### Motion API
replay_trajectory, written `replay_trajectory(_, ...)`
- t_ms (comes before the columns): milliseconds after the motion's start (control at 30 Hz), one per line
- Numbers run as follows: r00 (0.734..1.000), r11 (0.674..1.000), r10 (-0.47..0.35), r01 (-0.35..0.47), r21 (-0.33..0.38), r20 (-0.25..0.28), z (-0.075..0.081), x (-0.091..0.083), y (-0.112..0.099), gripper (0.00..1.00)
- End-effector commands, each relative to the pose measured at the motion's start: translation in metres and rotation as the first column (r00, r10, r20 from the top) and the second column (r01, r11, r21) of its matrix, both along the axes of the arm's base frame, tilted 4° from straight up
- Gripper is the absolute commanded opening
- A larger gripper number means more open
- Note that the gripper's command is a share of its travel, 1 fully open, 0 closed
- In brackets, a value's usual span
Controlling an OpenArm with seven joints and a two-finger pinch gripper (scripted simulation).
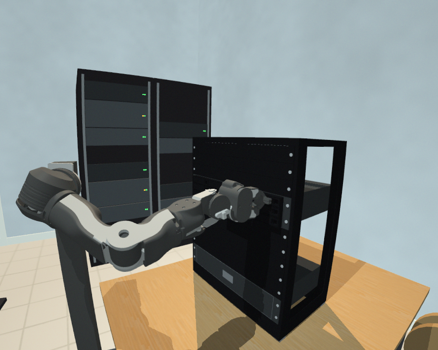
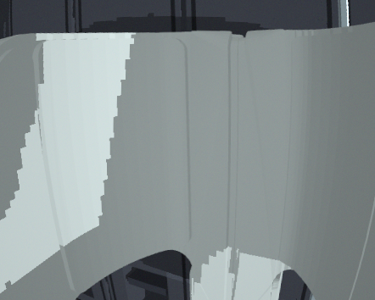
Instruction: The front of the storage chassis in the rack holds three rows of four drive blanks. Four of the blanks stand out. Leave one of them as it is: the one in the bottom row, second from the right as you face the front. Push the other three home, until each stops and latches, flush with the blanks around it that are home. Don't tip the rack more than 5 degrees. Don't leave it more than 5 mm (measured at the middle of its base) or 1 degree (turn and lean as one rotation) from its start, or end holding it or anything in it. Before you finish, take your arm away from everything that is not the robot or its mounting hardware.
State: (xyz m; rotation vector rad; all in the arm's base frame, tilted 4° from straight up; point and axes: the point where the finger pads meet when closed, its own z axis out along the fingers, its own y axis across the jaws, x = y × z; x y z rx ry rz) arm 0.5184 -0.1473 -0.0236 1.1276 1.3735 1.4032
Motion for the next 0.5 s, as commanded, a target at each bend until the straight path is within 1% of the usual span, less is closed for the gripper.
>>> replay_trajectory(0,0.998,1.000,0.020,-0.021,0.015,0.054,0.0184,0.0007,0.0063,0.00)
replay_trajectory(467,0.998,1.000,0.020,-0.021,0.015,0.054,0.0189,0.0023,0.0066,0.00)
